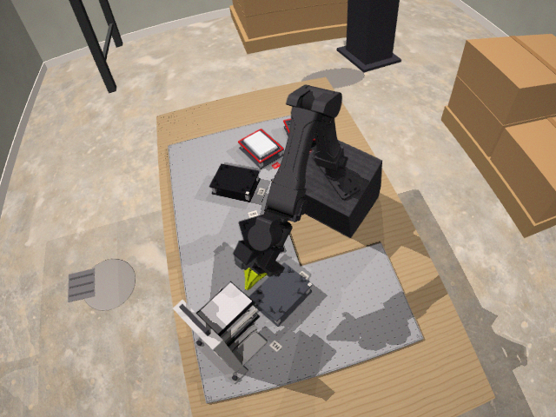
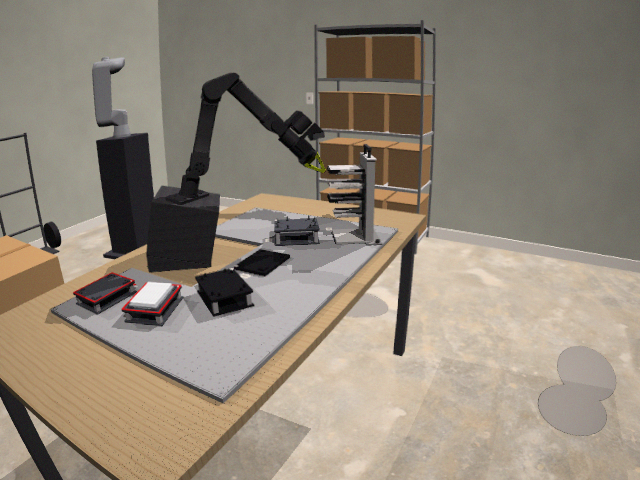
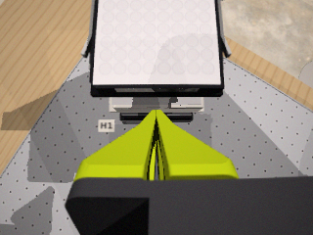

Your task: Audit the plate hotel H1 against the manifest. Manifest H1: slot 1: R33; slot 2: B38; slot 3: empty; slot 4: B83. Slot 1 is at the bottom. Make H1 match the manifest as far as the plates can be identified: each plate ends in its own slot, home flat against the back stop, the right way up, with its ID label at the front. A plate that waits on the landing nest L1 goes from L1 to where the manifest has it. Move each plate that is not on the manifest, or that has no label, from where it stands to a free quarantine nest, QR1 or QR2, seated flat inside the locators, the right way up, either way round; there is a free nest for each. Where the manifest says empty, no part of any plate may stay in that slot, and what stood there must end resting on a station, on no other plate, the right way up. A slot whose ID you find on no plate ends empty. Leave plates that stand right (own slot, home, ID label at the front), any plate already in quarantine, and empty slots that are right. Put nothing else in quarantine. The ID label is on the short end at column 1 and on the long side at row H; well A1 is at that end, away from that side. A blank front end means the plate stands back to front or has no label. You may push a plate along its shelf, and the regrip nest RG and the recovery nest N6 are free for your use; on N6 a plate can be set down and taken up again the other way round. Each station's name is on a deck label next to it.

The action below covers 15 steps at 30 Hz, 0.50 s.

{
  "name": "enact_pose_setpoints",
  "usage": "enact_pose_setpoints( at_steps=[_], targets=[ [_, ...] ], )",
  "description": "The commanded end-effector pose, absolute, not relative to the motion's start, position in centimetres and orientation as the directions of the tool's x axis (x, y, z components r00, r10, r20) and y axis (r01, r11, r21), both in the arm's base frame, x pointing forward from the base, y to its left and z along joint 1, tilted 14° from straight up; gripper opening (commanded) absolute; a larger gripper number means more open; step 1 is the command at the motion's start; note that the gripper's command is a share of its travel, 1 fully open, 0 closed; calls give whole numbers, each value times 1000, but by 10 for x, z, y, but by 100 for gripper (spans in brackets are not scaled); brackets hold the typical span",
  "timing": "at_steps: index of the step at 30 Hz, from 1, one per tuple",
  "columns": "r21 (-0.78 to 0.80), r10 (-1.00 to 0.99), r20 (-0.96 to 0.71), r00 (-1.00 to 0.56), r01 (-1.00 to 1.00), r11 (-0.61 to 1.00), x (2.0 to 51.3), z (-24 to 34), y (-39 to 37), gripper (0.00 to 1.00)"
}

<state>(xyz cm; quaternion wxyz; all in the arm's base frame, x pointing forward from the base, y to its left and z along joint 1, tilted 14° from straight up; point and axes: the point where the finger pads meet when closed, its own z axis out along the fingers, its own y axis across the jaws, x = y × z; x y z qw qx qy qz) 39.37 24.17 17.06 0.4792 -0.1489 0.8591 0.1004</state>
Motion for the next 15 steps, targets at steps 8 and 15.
enact_pose_setpoints(
  at_steps=[8,15],
  targets=[
    [36,-148,-864,-481,-352,935,375,174,237,0],
    [36,-148,-864,-482,-352,935,367,172,234,0]
  ],
)
